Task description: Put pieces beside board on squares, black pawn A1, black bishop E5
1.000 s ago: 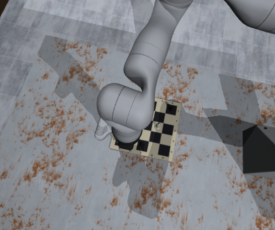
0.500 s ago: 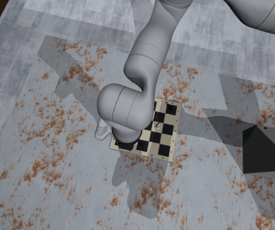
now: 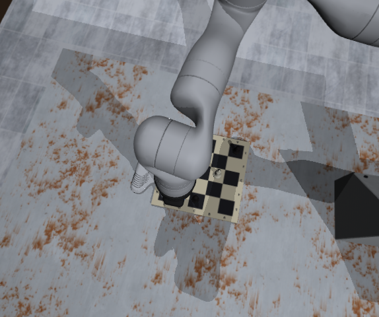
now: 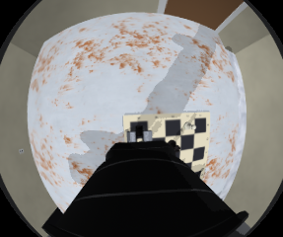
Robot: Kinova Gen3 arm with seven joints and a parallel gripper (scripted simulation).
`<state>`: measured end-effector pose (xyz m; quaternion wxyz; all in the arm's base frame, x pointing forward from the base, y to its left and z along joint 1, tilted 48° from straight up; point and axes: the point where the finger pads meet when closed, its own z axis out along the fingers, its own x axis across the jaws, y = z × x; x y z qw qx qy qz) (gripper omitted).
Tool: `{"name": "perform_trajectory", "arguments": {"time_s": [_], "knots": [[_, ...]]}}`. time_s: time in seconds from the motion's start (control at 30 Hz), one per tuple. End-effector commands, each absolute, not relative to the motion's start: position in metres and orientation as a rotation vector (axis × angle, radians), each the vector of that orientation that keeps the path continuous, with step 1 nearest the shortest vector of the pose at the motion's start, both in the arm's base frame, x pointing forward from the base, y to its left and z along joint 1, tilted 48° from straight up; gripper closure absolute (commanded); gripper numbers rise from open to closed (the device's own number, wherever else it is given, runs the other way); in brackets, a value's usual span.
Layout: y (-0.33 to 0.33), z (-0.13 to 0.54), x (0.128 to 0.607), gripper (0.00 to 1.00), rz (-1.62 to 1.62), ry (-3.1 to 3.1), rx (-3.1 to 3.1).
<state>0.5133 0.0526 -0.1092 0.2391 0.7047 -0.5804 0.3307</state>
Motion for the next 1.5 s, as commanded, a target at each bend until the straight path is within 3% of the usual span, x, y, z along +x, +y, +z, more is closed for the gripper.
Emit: {"name": "perform_trajectory", "arguments": {"time_s": [0.0, 0.97, 1.0, 1.13, 1.17, 1.23, 1.27, 1.33, 1.37, 1.43, 1.47], "knots": [[0.0538, -0.1086, 0.5136, 1.00, 0.906, -1.589, 1.931], [0.0538, -0.1086, 0.5136, 1.00, 0.906, -1.589, 1.931], [0.0538, -0.1086, 0.5136, 0.85, 0.906, -1.589, 1.931], [0.0538, -0.1086, 0.5136, 0.85, 0.906, -1.589, 1.931], [0.0538, -0.1086, 0.5136, 0.71, 0.906, -1.589, 1.931], [0.0538, -0.1086, 0.5136, 0.71, 0.906, -1.589, 1.931], [0.0538, -0.1086, 0.5136, 0.56, 0.906, -1.589, 1.931], [0.0538, -0.1086, 0.5136, 0.56, 0.906, -1.589, 1.931], [0.0538, -0.1086, 0.5136, 0.42, 0.906, -1.589, 1.931], [0.0538, -0.1086, 0.5136, 0.42, 0.906, -1.589, 1.931], [0.0538, -0.1086, 0.5136, 0.27, 0.906, -1.589, 1.931]]}}
